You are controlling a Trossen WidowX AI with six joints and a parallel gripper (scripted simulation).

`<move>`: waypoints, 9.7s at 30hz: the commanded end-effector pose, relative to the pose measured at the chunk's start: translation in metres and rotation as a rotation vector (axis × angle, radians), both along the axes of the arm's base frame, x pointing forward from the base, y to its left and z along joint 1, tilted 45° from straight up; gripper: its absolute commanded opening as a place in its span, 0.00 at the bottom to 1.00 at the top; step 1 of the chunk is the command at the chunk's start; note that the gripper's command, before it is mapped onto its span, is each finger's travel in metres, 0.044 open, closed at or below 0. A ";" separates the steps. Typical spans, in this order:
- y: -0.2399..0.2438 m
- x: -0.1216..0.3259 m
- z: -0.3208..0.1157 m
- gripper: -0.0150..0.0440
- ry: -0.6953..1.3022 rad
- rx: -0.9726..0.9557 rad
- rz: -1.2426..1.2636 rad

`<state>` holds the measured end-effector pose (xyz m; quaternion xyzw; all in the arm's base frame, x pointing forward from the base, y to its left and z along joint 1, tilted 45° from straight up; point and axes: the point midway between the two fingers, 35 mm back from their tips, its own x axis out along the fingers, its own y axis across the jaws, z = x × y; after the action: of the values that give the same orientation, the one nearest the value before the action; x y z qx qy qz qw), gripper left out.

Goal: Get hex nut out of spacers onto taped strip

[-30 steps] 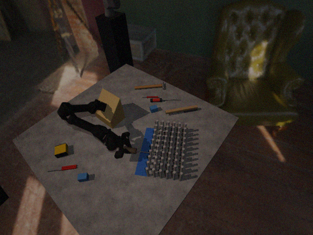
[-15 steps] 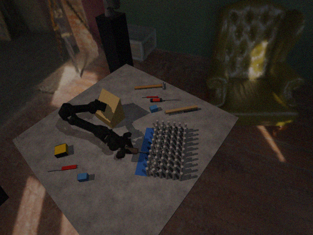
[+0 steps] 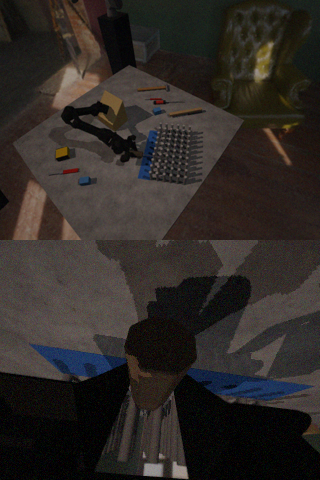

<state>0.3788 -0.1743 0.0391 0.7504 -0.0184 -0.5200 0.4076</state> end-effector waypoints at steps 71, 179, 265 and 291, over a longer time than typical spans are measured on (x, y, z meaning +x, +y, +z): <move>-0.007 0.025 -0.026 0.25 0.001 0.003 0.001; -0.023 -0.041 -0.001 0.25 0.001 0.000 0.000; -0.036 -0.095 0.019 0.25 0.004 -0.004 0.000; -0.025 -0.099 0.037 0.25 -0.001 -0.003 -0.004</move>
<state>0.2845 -0.2001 0.0716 0.7485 -0.0212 -0.5232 0.4068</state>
